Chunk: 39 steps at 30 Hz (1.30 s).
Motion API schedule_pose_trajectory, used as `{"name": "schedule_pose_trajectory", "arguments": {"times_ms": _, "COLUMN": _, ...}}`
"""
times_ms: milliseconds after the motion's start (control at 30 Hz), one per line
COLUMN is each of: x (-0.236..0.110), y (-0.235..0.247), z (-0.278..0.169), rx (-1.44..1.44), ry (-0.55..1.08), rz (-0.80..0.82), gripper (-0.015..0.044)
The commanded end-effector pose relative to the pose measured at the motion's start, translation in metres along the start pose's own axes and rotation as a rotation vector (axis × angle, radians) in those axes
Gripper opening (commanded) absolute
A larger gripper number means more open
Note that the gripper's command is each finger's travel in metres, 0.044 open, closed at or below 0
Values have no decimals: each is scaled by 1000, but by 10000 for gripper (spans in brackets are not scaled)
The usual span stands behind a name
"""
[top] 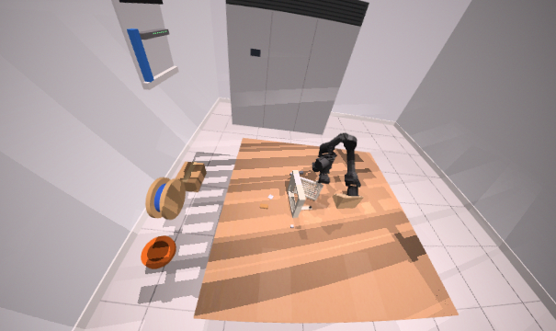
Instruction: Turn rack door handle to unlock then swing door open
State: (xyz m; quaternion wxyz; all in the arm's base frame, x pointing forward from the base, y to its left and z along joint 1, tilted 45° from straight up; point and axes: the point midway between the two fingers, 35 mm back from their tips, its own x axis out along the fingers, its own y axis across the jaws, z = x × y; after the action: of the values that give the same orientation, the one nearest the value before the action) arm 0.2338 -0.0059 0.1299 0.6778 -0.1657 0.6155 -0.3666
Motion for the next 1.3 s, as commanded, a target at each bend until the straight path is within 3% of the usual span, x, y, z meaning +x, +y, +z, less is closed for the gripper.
{"name": "schedule_pose_trajectory", "arguments": {"times_ms": 0, "x": 1, "y": -10, "z": 3, "rx": -73, "ry": -5, "rz": -8, "gripper": 13}}
{"name": "schedule_pose_trajectory", "arguments": {"times_ms": 900, "x": 0, "y": -59, "z": 25, "rx": -433, "ry": -4, "rz": -11, "gripper": 13}}
{"name": "schedule_pose_trajectory", "arguments": {"times_ms": 1267, "x": 0, "y": -61, "z": 26, "rx": -442, "ry": -4, "rz": -11, "gripper": 13}}
